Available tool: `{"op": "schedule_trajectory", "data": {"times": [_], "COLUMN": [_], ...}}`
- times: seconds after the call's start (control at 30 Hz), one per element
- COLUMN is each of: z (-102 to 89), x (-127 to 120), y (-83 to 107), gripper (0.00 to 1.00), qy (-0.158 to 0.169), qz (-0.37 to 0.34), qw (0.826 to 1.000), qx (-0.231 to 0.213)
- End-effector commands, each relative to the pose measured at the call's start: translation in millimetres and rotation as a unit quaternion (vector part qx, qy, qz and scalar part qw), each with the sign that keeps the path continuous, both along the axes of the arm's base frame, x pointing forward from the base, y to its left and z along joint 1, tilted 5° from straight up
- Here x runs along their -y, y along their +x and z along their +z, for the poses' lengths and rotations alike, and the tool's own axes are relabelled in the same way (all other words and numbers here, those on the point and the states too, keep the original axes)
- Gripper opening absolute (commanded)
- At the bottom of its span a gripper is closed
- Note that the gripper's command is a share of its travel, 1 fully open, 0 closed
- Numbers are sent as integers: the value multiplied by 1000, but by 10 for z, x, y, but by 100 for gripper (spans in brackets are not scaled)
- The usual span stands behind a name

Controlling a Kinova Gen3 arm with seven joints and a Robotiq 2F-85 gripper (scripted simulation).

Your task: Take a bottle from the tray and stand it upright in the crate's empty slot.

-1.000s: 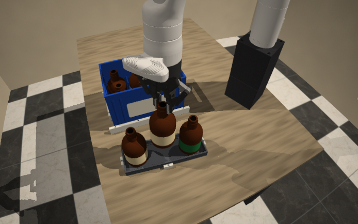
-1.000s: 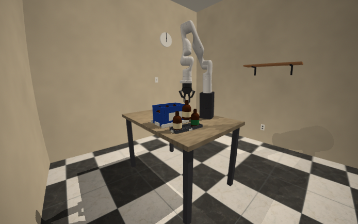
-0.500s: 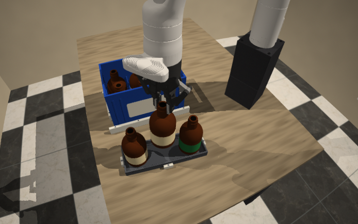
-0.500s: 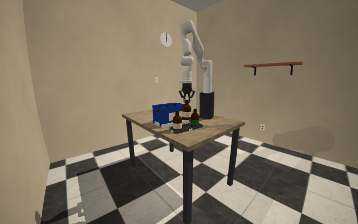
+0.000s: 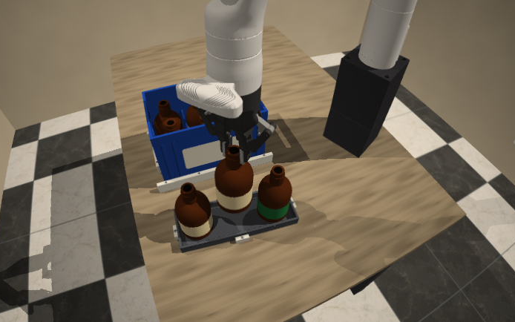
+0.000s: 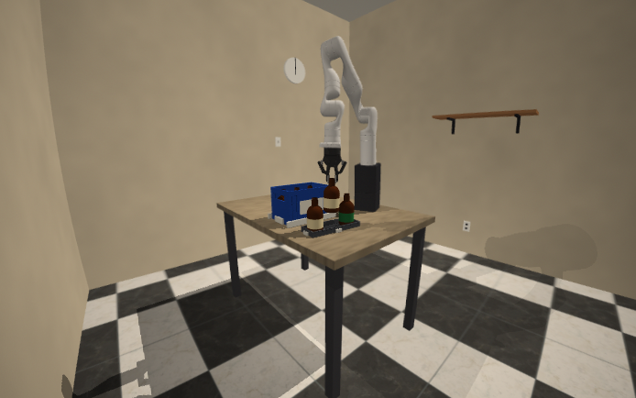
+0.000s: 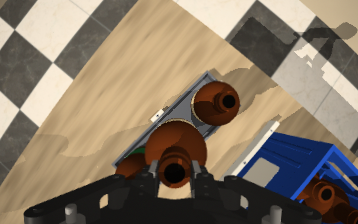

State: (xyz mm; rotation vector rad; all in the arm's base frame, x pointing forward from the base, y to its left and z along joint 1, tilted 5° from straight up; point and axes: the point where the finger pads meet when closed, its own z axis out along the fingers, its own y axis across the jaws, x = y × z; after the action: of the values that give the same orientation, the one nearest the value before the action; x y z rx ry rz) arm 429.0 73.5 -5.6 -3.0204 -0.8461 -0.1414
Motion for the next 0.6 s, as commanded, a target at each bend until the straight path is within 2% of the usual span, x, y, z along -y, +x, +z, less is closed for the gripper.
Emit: {"op": "schedule_trajectory", "data": {"times": [0.0, 0.57], "z": [15, 125], "x": [15, 18], "y": [-34, -44], "gripper": [0, 0], "qy": [-1, -1], "qz": [2, 2], "qw": [1000, 1000], "qx": [-3, -3]}}
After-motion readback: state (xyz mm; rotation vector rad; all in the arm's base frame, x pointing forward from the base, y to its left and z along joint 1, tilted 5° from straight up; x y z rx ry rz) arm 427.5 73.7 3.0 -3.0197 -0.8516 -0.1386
